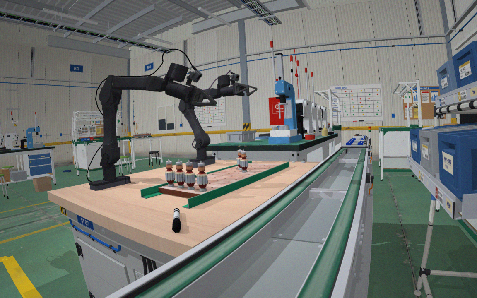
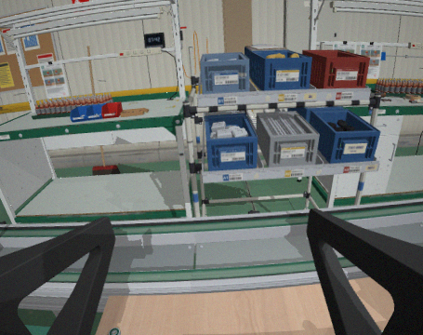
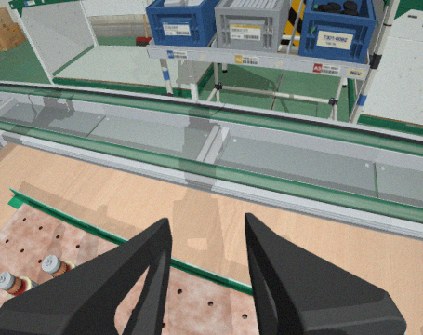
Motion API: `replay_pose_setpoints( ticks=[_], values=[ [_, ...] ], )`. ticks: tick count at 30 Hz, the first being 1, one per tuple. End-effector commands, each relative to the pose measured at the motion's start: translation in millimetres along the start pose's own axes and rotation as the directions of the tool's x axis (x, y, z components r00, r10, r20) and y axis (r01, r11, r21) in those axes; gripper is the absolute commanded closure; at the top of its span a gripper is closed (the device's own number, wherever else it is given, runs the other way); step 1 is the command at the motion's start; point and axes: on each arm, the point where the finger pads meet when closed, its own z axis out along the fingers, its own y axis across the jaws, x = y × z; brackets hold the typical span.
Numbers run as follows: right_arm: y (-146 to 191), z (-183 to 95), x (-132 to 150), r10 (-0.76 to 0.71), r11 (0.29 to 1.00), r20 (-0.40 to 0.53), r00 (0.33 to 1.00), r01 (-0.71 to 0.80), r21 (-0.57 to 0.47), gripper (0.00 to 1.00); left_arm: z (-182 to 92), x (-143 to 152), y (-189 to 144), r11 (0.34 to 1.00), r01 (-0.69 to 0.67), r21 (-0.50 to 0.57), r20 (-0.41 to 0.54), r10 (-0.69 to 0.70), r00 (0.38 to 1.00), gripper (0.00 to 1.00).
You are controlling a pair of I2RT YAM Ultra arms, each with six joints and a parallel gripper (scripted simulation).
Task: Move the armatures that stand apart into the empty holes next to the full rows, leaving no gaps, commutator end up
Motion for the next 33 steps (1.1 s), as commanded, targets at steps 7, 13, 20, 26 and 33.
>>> replay_pose_setpoints(
  ticks=[7, 13, 20, 26, 33],
  values=[
    [59.9, 32.6, 16.4, -0.064, 0.993, -0.097, 0.993, 0.053, -0.106, 0.62, -1.0, -16.7, -3.8, 1.0, -0.004, 0.015, 0.028, 0.003, 1.0, 0.0],
    [78.6, 46.0, 26.1, -0.084, 0.99, -0.128, 0.988, 0.067, -0.127, 0.62, -1.0, -16.7, -3.8, 1.0, -0.004, 0.015, 0.028, 0.003, 1.0, 0.0],
    [123.8, 66.1, 52.8, -0.136, 0.973, -0.198, 0.971, 0.093, -0.211, 0.62, -1.0, -16.7, -3.8, 1.0, -0.004, 0.015, 0.028, 0.003, 1.0, 0.0],
    [152.3, 78.0, 72.3, -0.174, 0.962, -0.241, 0.955, 0.113, -0.249, 0.62, -1.0, -16.7, -3.8, 1.0, -0.004, 0.015, 0.028, 0.003, 1.0, 0.0],
    [183.8, 90.1, 95.6, -0.22, 0.948, -0.281, 0.934, 0.136, -0.288, 0.62, -1.0, -16.7, -3.8, 1.0, -0.004, 0.015, 0.028, 0.003, 1.0, 0.0]
  ],
)
